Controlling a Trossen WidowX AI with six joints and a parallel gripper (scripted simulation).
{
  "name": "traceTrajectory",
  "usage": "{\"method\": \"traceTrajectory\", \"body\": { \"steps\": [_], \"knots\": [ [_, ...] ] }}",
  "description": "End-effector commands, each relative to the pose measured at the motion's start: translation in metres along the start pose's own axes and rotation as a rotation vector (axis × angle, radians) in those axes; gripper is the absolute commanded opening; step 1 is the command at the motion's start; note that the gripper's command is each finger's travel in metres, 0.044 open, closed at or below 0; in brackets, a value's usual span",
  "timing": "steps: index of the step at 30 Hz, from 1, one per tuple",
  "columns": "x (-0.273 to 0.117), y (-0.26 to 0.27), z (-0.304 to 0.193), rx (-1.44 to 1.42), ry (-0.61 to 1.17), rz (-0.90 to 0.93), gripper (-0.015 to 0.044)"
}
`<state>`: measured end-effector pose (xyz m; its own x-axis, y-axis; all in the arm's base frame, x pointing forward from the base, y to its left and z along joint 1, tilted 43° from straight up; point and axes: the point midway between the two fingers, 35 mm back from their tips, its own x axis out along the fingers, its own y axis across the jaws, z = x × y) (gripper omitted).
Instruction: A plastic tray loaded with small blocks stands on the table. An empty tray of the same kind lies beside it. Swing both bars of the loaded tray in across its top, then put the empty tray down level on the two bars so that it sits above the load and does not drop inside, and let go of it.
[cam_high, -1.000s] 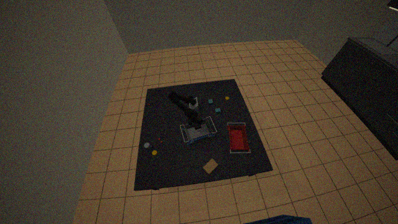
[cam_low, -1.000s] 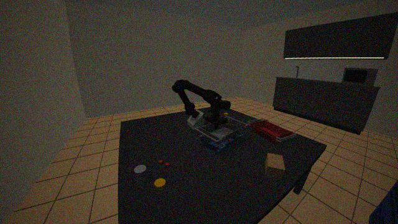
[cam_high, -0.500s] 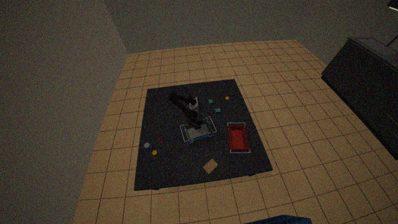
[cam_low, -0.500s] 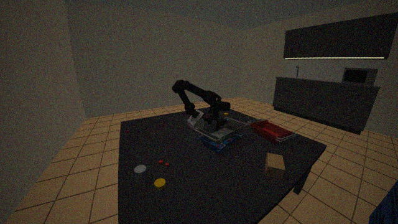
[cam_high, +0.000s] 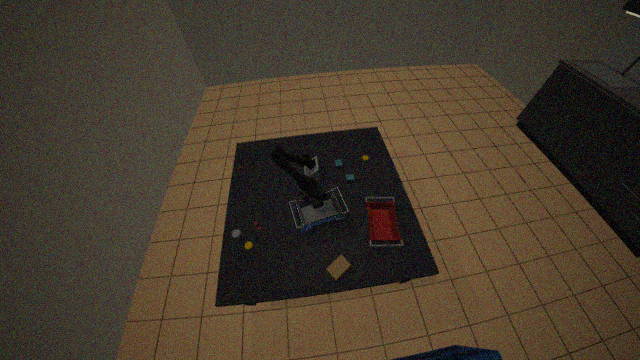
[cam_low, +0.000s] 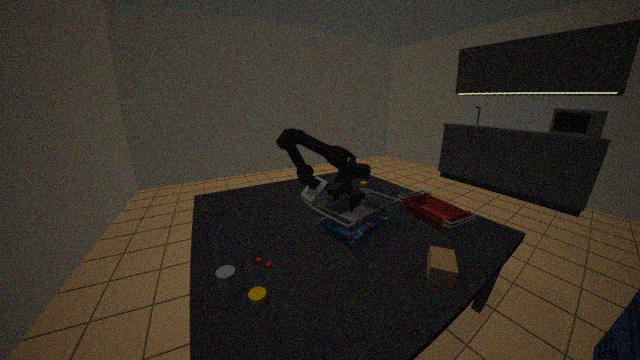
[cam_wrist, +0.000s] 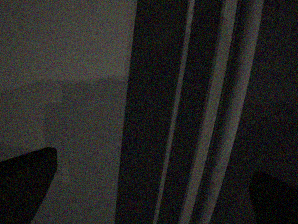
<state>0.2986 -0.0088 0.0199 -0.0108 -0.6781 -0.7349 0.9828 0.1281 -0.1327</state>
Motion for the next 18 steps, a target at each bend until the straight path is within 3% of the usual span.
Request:
{"method": "traceTrajectory", "body": {
  "steps": [1,18],
  "knots": [
    [-0.005,0.001,0.0,0.0,0.001,0.001,0.044],
    [-0.101,0.002,-0.001,-0.006,0.005,-0.002,0.044]
  ]
}}
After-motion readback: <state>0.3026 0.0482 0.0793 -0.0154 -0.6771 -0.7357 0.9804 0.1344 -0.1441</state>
